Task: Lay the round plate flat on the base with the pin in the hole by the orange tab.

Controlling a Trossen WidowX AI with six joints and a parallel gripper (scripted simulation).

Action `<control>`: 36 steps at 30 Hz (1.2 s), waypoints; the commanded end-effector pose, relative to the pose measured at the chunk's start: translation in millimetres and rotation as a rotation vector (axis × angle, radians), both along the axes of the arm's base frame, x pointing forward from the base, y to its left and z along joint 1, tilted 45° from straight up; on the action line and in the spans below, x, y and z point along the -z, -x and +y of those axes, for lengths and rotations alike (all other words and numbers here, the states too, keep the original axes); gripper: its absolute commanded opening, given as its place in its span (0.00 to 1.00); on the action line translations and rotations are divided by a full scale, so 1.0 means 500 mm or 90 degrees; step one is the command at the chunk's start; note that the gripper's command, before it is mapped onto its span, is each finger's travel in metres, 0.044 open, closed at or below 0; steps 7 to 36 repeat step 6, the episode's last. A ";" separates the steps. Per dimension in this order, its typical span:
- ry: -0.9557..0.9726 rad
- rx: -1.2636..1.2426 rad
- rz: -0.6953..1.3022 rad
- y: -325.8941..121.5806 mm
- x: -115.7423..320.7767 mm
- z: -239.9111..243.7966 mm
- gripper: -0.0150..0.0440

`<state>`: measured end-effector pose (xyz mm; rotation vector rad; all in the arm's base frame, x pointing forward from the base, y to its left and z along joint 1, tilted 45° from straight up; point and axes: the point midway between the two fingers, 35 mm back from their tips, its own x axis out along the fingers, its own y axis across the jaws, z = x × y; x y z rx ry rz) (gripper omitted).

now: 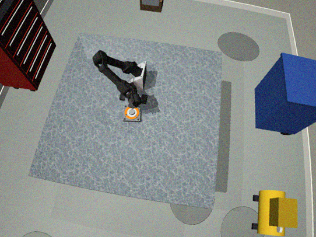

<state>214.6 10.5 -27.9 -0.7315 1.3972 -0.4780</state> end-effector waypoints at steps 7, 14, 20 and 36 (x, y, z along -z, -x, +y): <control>0.003 -0.003 0.005 0.002 0.001 -0.002 0.25; 0.003 -0.003 0.005 0.002 0.001 -0.002 0.25; 0.003 -0.003 0.005 0.002 0.001 -0.002 0.25; 0.003 -0.003 0.005 0.002 0.001 -0.002 0.25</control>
